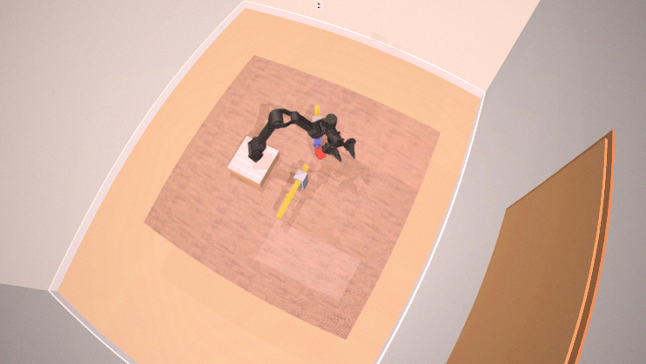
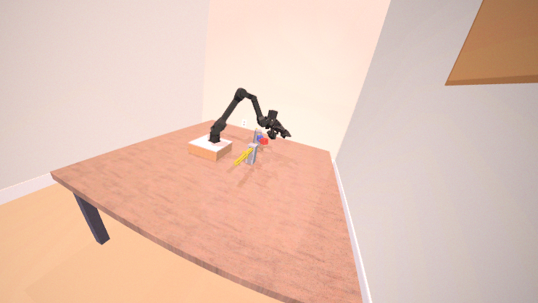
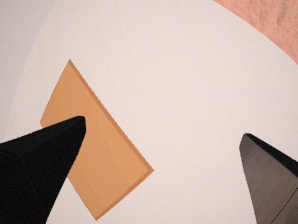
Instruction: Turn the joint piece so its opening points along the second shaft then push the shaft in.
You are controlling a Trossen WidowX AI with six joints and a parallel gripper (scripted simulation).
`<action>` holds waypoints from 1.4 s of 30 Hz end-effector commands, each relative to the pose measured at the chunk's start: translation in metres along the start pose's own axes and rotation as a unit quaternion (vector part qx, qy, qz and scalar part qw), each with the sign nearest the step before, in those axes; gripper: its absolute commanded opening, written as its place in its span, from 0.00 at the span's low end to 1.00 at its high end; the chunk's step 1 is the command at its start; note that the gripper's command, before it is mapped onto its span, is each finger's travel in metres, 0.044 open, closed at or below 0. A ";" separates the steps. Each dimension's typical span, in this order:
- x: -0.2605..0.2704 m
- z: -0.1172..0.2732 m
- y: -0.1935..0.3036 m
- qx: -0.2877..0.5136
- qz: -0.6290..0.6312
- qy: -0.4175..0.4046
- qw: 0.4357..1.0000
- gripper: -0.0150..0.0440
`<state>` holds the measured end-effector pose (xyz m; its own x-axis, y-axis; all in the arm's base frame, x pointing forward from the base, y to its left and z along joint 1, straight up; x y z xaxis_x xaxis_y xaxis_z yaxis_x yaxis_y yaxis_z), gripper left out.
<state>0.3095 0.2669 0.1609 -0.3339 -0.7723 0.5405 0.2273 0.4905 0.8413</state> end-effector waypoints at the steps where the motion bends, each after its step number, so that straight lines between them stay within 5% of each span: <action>1: -0.002 -0.007 0.006 0.002 0.066 0.021 0.998 1.00; 21: -0.005 -0.035 0.022 0.013 0.374 0.131 0.918 1.00; 42: 0.009 -0.056 0.029 0.042 0.633 0.274 0.723 1.00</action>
<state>0.3627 0.2543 0.1851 0.4731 0.2039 0.8571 0.0354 0.9677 -0.2497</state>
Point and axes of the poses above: the point midway between the two fingers, 35 mm back from their tips, its own z axis back along the fingers, its own x axis across the jaws, y = z × x, the point moved 9 cm from there along z, back along the fingers, and after that the axes turned 3 degrees about z, right-handed, at the moved point
